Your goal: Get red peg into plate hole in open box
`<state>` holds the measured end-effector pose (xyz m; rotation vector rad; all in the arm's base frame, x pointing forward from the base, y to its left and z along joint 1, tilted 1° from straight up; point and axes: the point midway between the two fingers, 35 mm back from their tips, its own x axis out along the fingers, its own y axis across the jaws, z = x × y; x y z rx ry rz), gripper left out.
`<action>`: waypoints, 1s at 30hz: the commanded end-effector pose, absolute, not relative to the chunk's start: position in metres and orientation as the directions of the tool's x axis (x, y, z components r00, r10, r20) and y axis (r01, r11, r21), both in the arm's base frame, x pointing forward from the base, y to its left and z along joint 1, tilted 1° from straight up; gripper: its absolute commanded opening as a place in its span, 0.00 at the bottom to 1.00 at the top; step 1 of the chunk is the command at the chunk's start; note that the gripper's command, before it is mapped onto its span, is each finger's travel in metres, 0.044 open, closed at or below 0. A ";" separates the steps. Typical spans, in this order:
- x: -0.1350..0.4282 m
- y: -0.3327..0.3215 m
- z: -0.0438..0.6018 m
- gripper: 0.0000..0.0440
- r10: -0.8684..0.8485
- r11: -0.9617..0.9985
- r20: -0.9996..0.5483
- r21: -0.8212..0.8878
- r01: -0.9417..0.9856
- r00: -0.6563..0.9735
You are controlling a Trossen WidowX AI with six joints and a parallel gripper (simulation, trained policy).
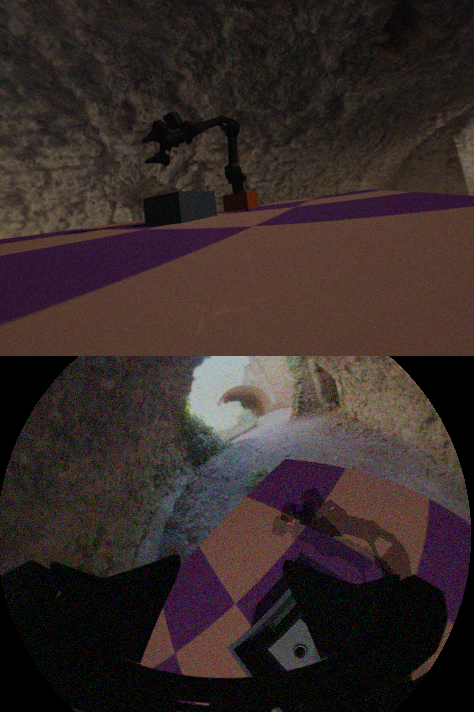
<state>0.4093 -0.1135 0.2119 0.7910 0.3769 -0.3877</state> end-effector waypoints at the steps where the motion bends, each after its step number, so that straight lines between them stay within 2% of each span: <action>1: 0.407 -0.082 0.206 1.00 -0.150 0.661 -0.546 0.564 0.494 0.824; 16: 0.333 0.039 0.161 1.00 -0.009 0.708 -0.875 0.337 0.621 0.484; 30: 0.232 0.097 0.134 1.00 -0.048 0.721 -0.994 0.037 0.692 0.103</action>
